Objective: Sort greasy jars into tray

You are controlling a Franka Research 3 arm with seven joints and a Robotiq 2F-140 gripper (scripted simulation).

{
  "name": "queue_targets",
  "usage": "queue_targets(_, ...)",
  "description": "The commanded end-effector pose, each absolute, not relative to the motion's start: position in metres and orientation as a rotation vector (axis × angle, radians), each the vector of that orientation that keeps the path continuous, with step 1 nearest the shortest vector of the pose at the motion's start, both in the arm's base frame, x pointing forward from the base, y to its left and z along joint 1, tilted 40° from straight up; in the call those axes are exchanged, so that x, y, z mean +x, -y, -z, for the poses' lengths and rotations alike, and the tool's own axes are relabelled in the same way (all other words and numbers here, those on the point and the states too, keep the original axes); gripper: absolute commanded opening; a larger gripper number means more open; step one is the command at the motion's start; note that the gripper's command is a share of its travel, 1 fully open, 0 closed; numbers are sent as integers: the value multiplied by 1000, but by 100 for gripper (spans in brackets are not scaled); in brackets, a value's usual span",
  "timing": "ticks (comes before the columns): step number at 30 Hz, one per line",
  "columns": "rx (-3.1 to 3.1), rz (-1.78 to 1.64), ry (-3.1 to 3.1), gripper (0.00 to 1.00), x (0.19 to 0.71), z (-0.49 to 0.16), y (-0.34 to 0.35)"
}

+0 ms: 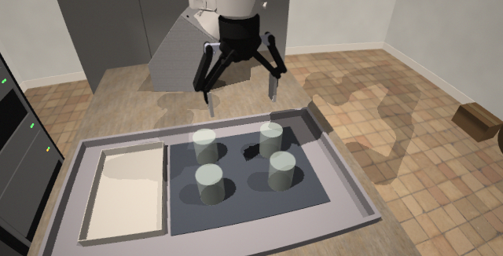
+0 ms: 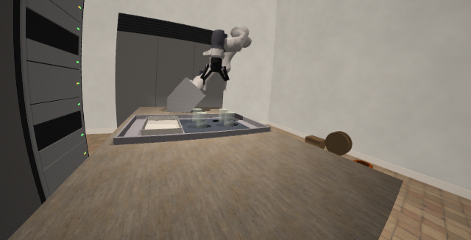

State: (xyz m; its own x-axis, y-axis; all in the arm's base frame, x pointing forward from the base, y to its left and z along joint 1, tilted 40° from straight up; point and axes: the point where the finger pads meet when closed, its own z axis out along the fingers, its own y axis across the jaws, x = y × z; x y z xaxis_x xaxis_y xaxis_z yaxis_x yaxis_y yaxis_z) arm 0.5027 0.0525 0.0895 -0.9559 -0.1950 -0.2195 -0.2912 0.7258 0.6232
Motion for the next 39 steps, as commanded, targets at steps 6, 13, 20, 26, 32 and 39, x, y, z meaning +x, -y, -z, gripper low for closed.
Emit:
queue_targets(6, -210, -1018, -2824, 100, 511, -86, -47)
queue_targets(13, -210, -1018, -2824, 100, 511, -86, -47)
queue_targets(20, -210, -1018, -2824, 0, 511, -86, -47)
queue_targets(26, -210, -1018, -2824, 0, 511, -86, -47)
queue_targets(32, -210, -1018, -2824, 0, 511, -86, -47)
queue_targets(39, -210, -1018, -2824, 0, 511, -86, -47)
